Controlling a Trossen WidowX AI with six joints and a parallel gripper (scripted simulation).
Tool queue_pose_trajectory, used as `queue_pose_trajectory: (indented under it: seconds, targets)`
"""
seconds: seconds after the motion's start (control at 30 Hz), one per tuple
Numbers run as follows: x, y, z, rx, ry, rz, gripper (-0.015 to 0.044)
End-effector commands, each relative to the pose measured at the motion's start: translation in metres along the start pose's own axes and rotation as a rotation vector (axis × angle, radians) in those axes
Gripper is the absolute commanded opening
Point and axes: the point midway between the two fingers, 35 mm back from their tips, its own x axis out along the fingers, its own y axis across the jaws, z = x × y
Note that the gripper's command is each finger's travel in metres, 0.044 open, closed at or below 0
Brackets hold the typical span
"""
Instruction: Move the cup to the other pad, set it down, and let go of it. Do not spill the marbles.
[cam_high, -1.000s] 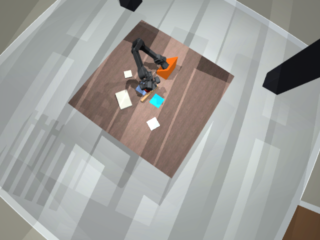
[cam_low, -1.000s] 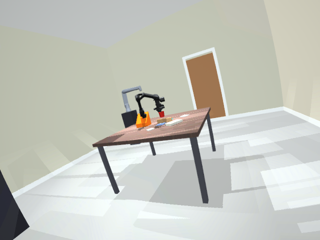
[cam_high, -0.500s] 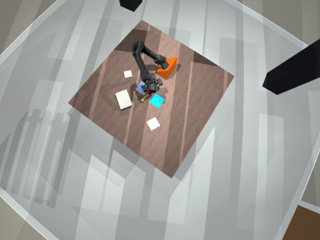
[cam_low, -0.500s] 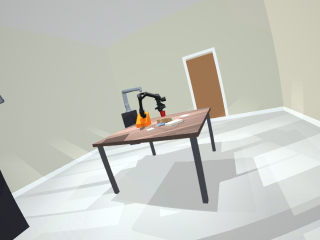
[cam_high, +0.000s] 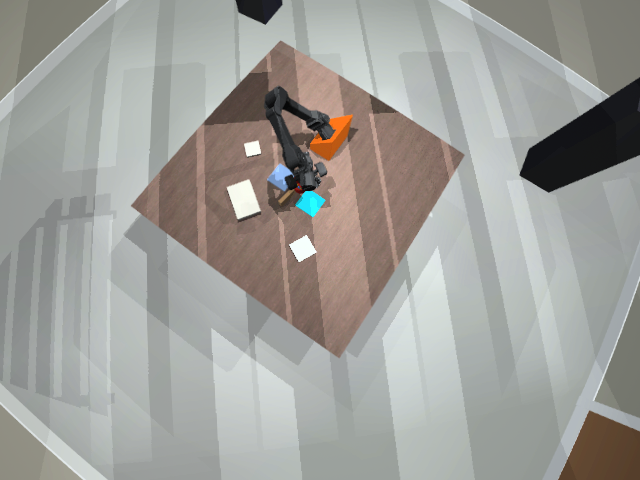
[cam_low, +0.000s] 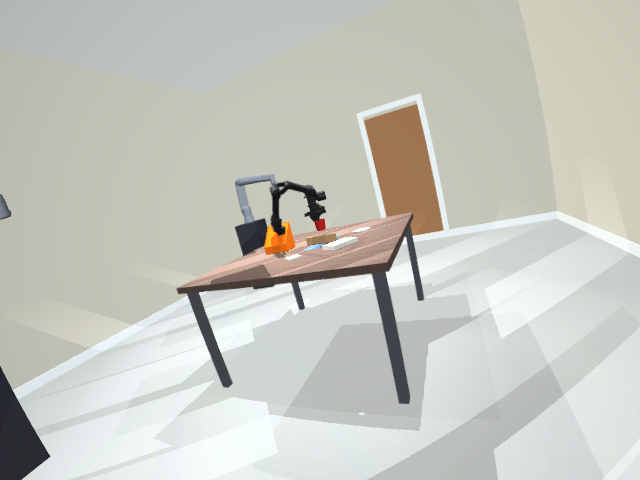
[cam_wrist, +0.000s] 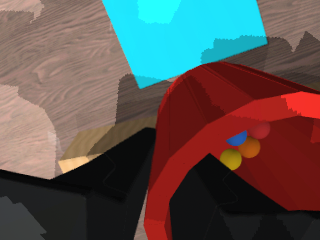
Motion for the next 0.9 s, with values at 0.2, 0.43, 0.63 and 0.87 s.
queue_pose_trajectory:
  seconds: [0.2,0.43,0.63,0.87]
  targets:
    - [0.000,0.009,0.019,0.005,-0.001,0.004,0.0000]
    - [0.000,0.014,0.032,0.005,-0.002,0.004,0.0000]
    - [0.000,0.019,0.043,0.006,-0.002,0.004,0.0000]
    - [0.001,0.026,0.056,0.006,-0.003,0.004,0.0000]
